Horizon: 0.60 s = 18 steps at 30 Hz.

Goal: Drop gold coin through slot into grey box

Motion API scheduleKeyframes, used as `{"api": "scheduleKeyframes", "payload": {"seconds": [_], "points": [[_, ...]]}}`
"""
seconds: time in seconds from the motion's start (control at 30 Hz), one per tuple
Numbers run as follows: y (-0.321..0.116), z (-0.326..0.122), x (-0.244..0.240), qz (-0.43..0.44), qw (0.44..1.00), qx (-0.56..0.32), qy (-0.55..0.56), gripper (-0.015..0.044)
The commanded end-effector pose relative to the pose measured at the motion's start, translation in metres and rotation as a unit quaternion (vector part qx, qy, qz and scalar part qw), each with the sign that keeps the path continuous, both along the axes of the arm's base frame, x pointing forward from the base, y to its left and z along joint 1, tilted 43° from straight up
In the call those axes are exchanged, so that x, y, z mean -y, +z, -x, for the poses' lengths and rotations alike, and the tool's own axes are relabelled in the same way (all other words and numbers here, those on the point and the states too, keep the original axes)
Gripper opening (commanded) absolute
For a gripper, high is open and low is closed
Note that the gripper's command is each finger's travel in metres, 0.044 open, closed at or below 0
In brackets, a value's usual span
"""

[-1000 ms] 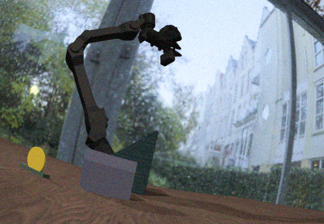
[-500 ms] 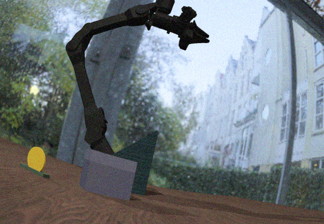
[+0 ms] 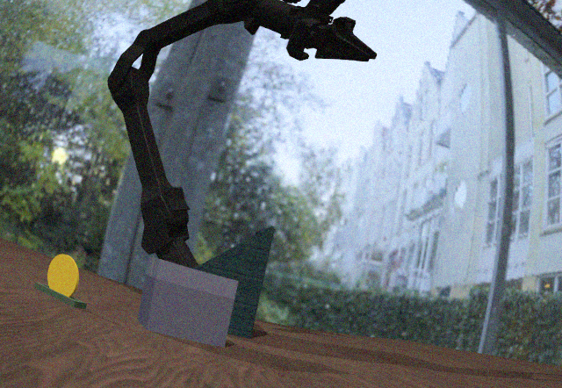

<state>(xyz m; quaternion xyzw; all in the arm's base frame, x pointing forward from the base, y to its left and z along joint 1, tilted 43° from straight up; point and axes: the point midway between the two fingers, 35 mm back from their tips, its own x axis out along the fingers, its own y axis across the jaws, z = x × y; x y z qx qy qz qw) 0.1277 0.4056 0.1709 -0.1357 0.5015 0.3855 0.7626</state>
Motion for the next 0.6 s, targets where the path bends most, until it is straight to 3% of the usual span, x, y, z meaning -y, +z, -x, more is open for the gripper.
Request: {"api": "scheduleKeyframes", "payload": {"seconds": [0.0,0.3,0.57], "points": [[-0.017,-0.046,0.032,0.072,0.996,0.044,-0.003,0.0161],[-0.039,-0.147,0.149,0.294,0.950,0.102,0.032,0.0161],[-0.043,-0.195,0.274,0.483,0.867,0.045,0.112,0.0161]]}}
